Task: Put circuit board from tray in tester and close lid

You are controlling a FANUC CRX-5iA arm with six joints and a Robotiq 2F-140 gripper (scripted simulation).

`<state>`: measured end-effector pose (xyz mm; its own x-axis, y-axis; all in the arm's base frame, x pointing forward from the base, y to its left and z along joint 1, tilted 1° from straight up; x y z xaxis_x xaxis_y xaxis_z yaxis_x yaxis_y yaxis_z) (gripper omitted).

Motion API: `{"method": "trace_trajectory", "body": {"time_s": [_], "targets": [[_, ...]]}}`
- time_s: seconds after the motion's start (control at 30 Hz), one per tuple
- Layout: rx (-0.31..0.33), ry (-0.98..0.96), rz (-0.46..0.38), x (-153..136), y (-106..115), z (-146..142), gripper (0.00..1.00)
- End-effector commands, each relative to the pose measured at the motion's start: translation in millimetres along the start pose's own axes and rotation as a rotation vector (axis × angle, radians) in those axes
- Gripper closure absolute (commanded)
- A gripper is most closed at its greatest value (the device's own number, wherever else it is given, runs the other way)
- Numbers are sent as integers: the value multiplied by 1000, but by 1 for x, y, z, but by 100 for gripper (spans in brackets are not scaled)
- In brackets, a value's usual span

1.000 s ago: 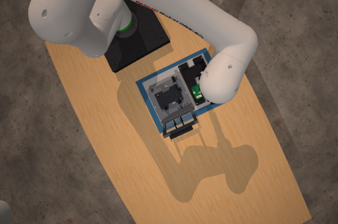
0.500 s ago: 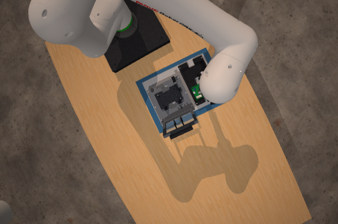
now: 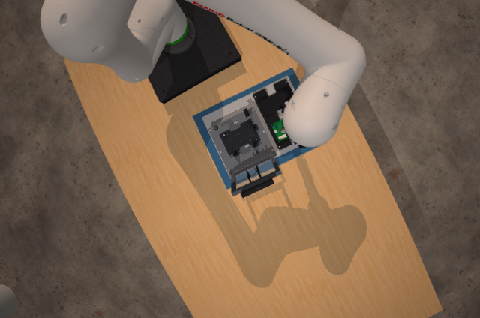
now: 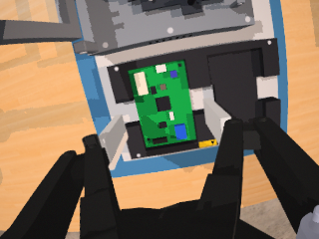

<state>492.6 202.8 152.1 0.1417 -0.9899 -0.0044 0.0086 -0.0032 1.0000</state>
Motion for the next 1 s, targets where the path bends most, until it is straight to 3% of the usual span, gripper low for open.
{"method": "trace_trajectory", "body": {"time_s": [0.0, 0.97], "targets": [[0, 0, 0, 0, 0, 0, 42], [0, 0, 0, 0, -2, 0, 42]]}}
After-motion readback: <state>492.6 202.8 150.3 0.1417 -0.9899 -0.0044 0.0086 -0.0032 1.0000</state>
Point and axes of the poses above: the point where the finger pads meet when closed, its own y axis back along the fingers, its own z axis across the jaws, x = y × z, the point moved 10 cm from there along y, back along the fingers, and after that the axes turned 10 degrees about y, right-handed, at the moved point
